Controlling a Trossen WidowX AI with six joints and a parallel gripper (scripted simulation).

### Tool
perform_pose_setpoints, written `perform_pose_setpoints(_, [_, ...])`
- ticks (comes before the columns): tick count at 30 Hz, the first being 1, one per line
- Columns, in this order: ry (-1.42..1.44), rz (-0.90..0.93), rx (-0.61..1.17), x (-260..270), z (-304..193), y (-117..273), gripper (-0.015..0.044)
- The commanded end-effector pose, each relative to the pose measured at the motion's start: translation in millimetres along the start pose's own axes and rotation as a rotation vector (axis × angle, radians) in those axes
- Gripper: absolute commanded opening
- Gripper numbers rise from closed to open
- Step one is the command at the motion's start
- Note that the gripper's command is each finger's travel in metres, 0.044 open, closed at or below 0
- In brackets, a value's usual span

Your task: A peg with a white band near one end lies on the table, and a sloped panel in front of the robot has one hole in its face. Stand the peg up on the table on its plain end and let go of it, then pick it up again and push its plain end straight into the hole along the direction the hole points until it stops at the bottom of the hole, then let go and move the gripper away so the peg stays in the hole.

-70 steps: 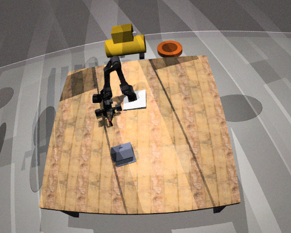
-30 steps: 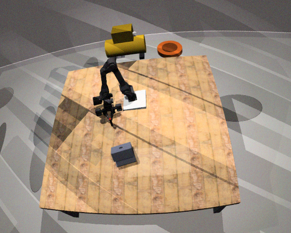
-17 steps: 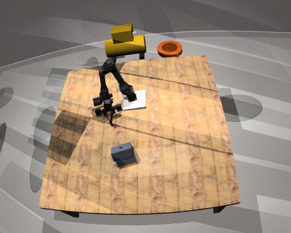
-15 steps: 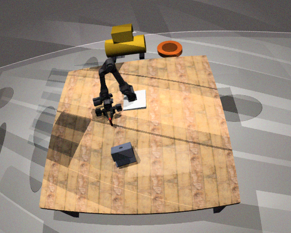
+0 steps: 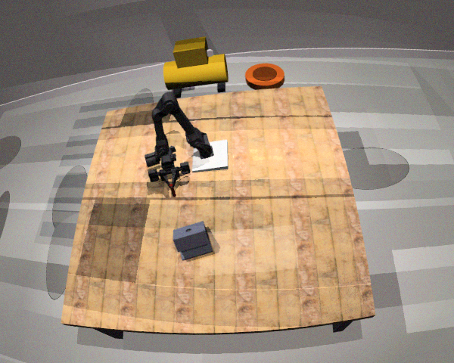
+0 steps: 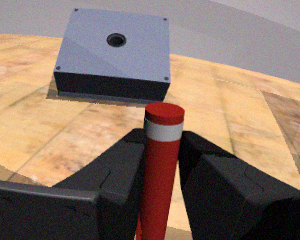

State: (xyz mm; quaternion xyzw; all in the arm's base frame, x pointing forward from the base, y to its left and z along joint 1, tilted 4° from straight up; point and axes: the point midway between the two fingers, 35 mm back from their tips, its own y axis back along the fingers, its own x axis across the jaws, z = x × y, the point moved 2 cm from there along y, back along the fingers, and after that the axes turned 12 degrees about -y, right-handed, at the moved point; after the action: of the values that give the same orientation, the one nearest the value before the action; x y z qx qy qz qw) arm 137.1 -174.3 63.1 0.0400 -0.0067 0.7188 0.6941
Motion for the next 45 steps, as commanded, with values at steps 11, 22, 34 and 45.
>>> perform_pose_setpoints(11, [-0.007,0.002,-0.016,-3.2,-2.5,-0.2,0.0049])
perform_pose_setpoints(22, [-0.005,0.004,-0.032,-5.3,-3.0,-0.5,0.0049])
perform_pose_setpoints(34, [0.007,0.004,-0.042,-10.3,-7.8,-0.8,0.0049])
perform_pose_setpoints(45, [0.01,0.009,-0.045,-11.2,-5.0,-1.2,0.013])
